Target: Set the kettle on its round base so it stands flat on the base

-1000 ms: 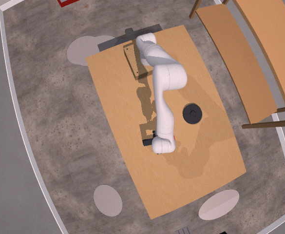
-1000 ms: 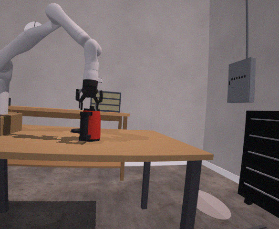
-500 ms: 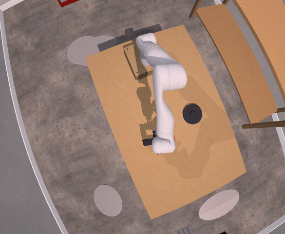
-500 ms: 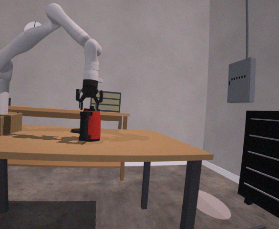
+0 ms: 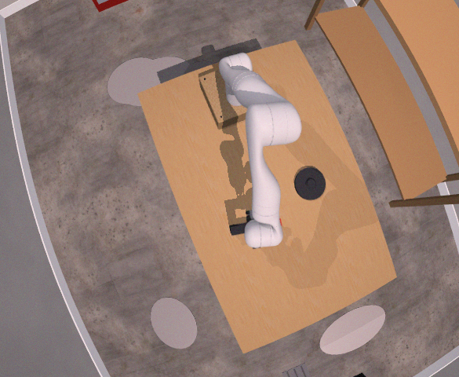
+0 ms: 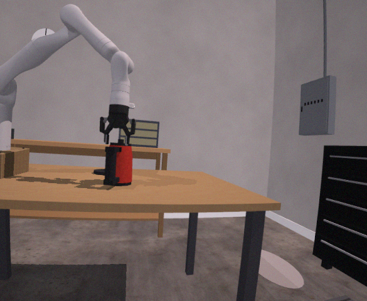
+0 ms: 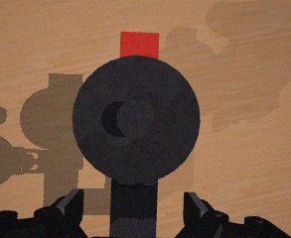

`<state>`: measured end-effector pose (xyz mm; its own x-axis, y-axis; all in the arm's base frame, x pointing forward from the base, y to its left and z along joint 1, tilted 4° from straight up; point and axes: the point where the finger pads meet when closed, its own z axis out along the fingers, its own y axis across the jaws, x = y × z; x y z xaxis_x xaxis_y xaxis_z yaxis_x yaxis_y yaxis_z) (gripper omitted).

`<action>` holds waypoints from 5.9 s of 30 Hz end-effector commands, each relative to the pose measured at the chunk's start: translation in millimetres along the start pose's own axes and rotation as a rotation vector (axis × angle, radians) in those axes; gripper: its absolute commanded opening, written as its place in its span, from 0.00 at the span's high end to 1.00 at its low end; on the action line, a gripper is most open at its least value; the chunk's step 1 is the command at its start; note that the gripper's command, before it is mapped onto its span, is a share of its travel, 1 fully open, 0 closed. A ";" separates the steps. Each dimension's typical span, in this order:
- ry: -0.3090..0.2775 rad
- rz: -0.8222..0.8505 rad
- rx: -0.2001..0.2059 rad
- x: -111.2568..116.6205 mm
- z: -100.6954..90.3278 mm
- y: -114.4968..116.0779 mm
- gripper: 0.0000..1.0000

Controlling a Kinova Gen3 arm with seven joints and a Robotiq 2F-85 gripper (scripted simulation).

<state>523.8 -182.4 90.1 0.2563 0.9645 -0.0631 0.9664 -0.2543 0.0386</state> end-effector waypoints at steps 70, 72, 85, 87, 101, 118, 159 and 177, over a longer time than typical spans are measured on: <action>0.000 0.000 -0.002 0.0 33.9 0.7 0.20; 0.000 0.000 -0.002 0.0 33.9 0.7 0.20; 0.000 0.000 -0.002 0.0 33.9 0.7 0.20; 0.000 0.000 -0.002 0.0 33.9 0.7 1.00; 0.000 0.000 -0.002 0.0 33.9 0.7 1.00; 0.000 0.000 -0.002 0.0 33.9 0.7 1.00; 0.000 0.000 -0.002 0.0 28.9 0.7 1.00; 0.000 0.000 -0.002 0.0 2.8 0.7 1.00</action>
<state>521.8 -183.2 80.2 0.2570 0.9643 -0.0639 0.9663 -0.2555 0.0309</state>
